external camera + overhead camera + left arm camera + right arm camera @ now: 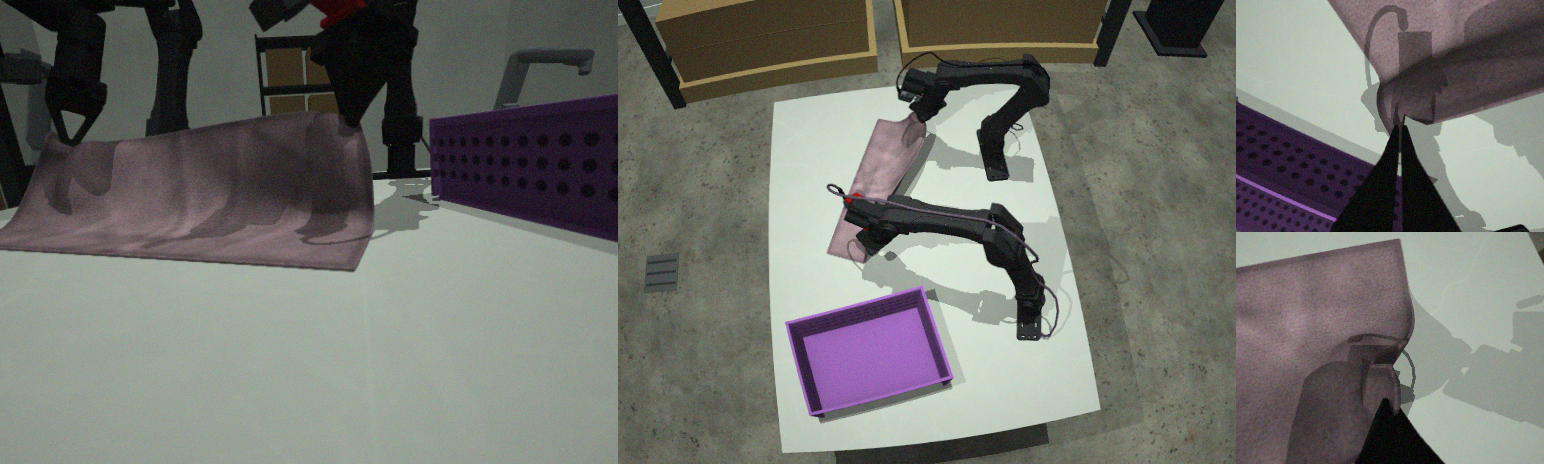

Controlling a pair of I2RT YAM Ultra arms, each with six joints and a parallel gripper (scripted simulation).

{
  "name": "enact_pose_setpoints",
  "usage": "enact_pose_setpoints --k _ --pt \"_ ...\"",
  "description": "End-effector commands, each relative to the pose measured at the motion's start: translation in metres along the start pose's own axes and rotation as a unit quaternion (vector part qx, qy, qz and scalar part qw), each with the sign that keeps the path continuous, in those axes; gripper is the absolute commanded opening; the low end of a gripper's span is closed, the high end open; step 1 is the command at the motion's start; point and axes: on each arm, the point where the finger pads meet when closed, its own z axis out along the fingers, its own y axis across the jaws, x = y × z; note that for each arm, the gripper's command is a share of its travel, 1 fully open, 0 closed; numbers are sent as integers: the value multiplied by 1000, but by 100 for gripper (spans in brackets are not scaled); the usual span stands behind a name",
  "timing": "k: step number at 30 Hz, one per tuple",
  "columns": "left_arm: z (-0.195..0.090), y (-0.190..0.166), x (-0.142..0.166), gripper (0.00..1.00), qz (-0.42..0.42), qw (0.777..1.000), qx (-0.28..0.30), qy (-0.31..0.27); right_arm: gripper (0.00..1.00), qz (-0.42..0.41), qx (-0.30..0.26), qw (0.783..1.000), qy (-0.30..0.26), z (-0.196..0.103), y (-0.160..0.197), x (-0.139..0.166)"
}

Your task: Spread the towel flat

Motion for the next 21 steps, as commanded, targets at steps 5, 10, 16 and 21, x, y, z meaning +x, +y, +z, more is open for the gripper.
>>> enact_pose_setpoints --k 5,10,16,21 --pt "-8 19 -21 0 -35 999 -5 -7 0 -39 -10 999 -14 -33 -5 12" --pt "-11 28 -31 0 -47 999 -11 -12 0 -56 -11 998 -2 -42 -7 21" --pt "-15 39 -54 0 -65 997 -21 -23 0 -98 -18 995 28 -61 -8 42" --pt "-18 44 -80 0 -80 996 -26 -36 0 -149 -24 987 58 -80 -7 63"
